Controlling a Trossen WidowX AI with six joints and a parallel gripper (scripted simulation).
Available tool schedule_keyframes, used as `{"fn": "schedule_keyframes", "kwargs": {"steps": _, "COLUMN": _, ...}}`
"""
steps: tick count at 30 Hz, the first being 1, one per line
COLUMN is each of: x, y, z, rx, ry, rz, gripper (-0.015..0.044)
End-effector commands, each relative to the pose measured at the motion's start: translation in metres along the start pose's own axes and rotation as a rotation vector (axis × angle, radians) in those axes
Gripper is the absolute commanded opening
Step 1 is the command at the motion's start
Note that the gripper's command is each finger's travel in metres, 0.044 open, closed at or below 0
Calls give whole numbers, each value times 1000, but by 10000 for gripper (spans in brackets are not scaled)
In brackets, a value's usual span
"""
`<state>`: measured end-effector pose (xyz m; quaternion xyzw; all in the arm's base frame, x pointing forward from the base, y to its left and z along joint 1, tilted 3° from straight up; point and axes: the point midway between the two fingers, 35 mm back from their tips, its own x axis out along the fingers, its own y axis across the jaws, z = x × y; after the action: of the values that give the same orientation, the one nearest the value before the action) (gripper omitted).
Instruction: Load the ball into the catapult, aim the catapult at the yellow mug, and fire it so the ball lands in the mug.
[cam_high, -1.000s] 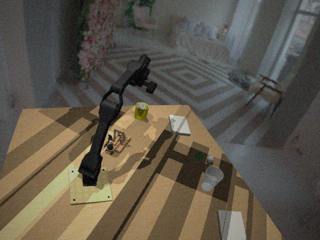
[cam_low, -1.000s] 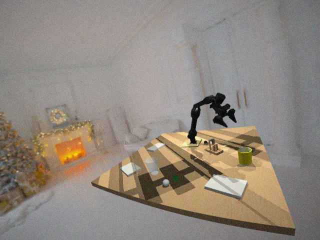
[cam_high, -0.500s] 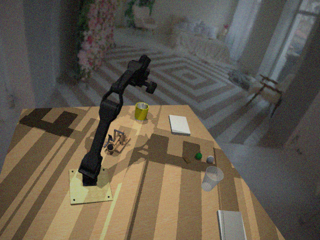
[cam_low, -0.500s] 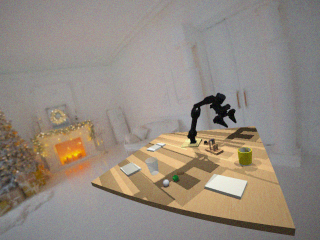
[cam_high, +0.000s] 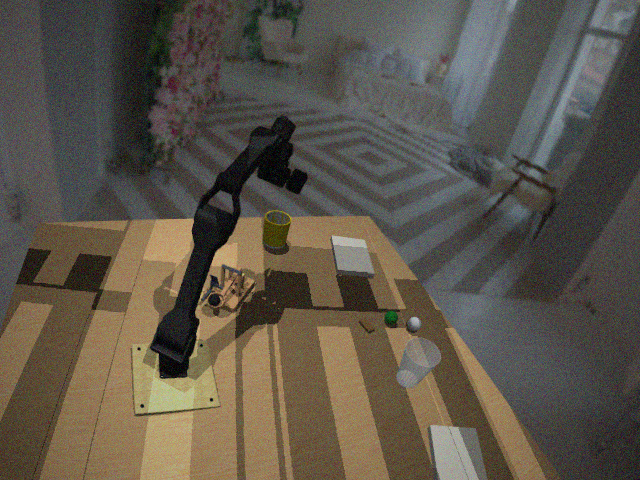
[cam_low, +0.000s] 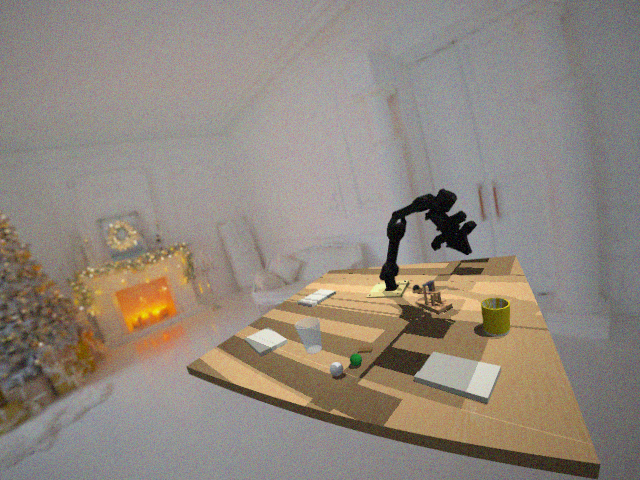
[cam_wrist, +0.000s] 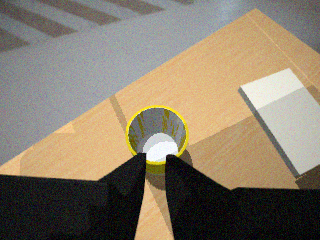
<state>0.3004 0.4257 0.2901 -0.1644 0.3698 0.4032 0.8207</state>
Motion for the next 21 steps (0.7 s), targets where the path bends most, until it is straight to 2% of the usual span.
{"fn": "schedule_keyframes", "kwargs": {"steps": 1, "x": -1, "y": 1, "z": 2, "rx": -4, "ry": -7, "rz": 5, "gripper": 0}}
{"fn": "schedule_keyframes", "kwargs": {"steps": 11, "x": -1, "y": 3, "z": -1, "rx": -13, "ry": 1, "rz": 5, "gripper": 0}}
{"fn": "schedule_keyframes", "kwargs": {"steps": 21, "x": -3, "y": 29, "z": -37, "rx": -163, "ry": 101, "rz": -6, "gripper": 0}}
